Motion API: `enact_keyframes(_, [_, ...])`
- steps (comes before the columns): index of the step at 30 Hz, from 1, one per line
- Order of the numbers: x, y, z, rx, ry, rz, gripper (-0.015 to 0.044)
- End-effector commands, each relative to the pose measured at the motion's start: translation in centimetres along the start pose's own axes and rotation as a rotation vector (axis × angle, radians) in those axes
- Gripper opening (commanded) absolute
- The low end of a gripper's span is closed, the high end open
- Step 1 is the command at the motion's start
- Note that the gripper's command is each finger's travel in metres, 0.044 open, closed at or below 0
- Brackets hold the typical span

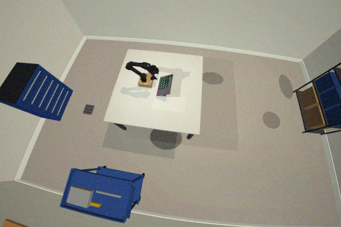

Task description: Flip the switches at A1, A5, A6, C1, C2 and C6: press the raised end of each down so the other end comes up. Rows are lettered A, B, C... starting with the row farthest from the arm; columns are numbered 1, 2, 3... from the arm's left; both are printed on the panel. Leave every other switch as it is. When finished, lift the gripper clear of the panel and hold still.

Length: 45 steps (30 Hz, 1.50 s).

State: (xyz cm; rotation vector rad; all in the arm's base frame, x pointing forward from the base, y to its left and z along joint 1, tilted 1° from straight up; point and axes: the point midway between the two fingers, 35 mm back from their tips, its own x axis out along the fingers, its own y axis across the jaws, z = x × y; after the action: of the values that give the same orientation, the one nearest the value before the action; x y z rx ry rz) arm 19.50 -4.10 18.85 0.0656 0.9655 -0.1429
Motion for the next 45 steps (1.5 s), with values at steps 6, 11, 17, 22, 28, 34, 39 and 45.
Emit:
enact_keyframes(6, [4.1, 2.7, 3.2, 0.013, 0.017, 0.007, 0.0242])
enact_keyframes(11, [8.9, 7.6, 5.1, 0.023, 0.019, 0.011, 0.0111])
enact_keyframes(17, [9.5, 8.4, 5.2, 0.024, 0.018, 0.012, 0.0000])
enact_keyframes(22, [11.9, 8.5, 5.2, 0.025, 0.000, 0.012, 0.0000])
enact_keyframes(28, [13.0, 8.5, 5.1, 0.025, -0.009, 0.012, 0.0000])
enact_keyframes(34, [13.9, 8.5, 5.1, 0.025, -0.009, 0.012, 0.0000])
enact_keyframes(39, [14.1, 8.5, 5.1, 0.025, -0.009, 0.012, 0.0000])
enact_keyframes(45, [14.8, 8.5, 5.1, 0.025, -0.010, 0.012, 0.0000])
